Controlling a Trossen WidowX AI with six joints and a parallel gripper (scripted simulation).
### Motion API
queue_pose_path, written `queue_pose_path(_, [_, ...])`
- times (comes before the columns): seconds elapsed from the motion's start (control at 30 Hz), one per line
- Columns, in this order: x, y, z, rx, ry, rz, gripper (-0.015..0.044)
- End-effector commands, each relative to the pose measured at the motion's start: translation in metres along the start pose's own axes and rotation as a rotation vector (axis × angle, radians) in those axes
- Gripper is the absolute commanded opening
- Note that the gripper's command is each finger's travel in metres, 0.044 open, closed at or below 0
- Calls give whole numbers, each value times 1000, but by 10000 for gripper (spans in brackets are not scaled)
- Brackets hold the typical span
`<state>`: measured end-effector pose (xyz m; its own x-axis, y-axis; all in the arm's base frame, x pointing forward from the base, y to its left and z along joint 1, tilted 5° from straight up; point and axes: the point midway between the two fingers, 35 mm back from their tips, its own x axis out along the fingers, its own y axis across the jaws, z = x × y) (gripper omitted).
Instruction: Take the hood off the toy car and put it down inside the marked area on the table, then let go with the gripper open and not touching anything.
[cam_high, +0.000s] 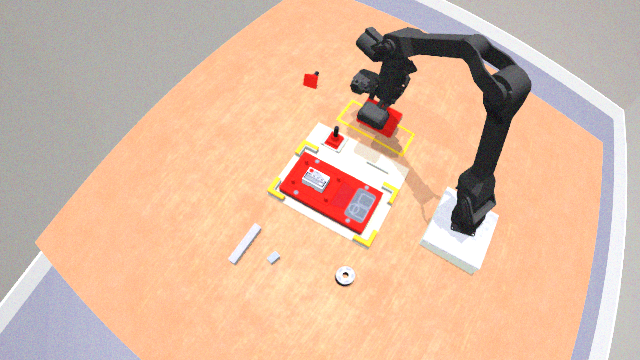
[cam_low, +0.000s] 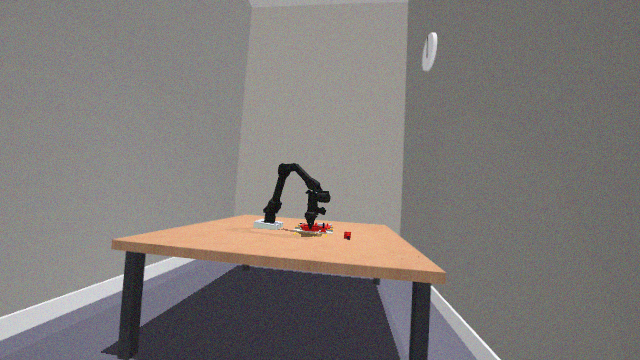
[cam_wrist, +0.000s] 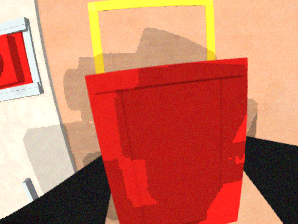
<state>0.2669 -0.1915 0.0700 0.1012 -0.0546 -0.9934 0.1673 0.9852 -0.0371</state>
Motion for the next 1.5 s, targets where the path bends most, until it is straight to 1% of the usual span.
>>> queue_pose_path(0.0, [5,1,-1,0,1,4,0])
queue_pose_path(1.47, [25,1,-1,0,1,4,0])
